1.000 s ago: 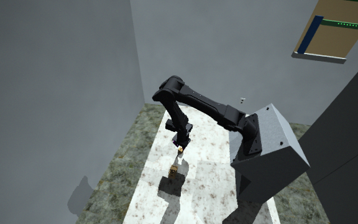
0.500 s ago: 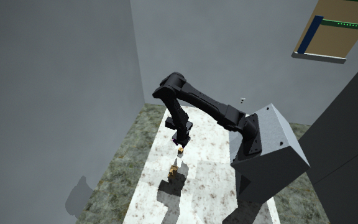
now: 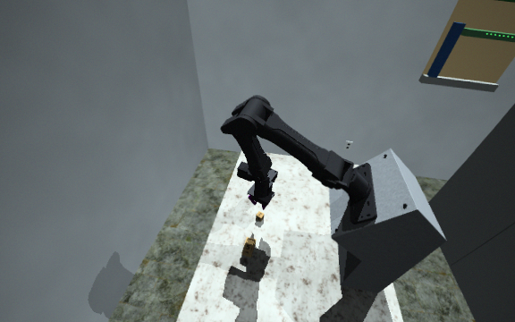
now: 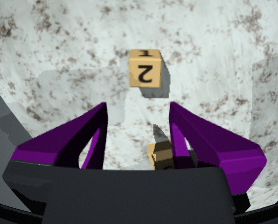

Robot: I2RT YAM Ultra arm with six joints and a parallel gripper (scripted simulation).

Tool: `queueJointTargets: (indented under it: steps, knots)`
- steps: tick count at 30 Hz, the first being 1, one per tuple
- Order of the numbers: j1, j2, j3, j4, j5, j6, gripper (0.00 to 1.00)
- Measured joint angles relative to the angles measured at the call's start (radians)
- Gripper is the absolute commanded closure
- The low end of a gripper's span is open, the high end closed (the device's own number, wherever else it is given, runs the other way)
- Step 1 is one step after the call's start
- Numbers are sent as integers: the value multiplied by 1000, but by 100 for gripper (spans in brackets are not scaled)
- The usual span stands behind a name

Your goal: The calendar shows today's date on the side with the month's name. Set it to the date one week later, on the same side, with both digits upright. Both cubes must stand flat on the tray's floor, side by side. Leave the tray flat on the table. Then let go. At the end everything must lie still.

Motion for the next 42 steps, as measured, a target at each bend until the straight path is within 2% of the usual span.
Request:
queueJointTargets:
  steps: [4, 9, 15, 21, 26, 33, 38, 42]
  knots:
    - [11, -2, 2, -12, 16, 4, 55]
    - [64, -8, 10, -27, 94, 25, 55]
    - [143, -18, 25, -59, 254, 67, 55]
    - [160, -14, 32, -82, 346, 92, 55]
    - [203, 3, 61, -110, 435, 121, 55]
    - [293, 44, 126, -178, 622, 186, 55]
    - [299, 54, 140, -212, 697, 213, 55]
    - [326, 87, 183, -252, 762, 246, 55]
